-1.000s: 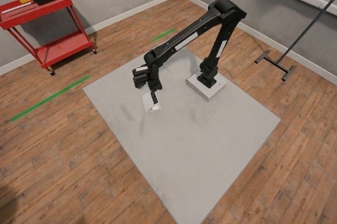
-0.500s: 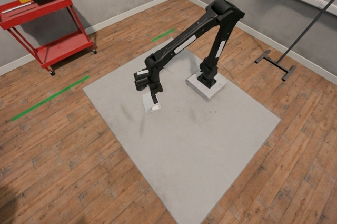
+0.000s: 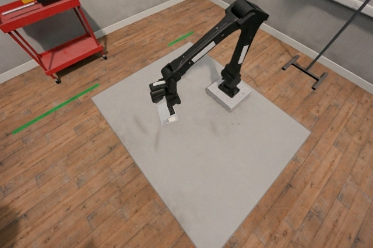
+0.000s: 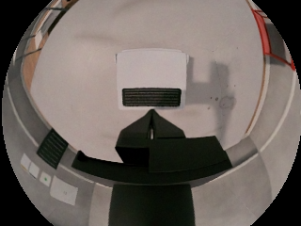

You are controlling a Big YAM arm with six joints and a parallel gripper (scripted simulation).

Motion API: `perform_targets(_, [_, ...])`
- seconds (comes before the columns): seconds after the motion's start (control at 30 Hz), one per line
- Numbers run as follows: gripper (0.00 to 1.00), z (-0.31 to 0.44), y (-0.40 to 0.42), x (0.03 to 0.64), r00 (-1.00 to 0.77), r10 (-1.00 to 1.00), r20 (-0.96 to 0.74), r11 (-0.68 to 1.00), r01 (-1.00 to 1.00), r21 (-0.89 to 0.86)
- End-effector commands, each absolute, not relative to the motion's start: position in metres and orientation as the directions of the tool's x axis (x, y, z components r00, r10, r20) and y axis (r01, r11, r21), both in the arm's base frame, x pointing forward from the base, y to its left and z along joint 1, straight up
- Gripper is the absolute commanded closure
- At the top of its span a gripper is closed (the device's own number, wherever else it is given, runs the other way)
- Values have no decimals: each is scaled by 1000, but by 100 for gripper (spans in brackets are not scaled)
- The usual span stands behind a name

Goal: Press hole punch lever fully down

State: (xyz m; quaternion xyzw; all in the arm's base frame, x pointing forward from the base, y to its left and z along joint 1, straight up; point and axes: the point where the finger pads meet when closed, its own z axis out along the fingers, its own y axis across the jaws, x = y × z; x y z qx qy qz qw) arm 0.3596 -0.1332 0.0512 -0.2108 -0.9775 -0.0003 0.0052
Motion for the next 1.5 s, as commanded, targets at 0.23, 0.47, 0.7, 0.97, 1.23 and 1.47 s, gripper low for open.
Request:
perform_targets(0.23, [100, 57, -131, 369, -910, 414, -35, 910, 414, 4])
perform_targets(0.47, [100, 61, -133, 374, -909, 413, -45, 910, 414, 5])
perform_targets(0.7, [100, 64, -135, 378, -909, 414, -54, 910, 414, 6])
perform_targets(0.97, [100, 66, -135, 379, -909, 414, -58, 910, 414, 6])
perform_targets(1.23, [100, 66, -135, 380, -908, 414, -59, 910, 414, 6])
perform_targets(1.47, [100, 66, -136, 380, -908, 414, -59, 910, 414, 6])
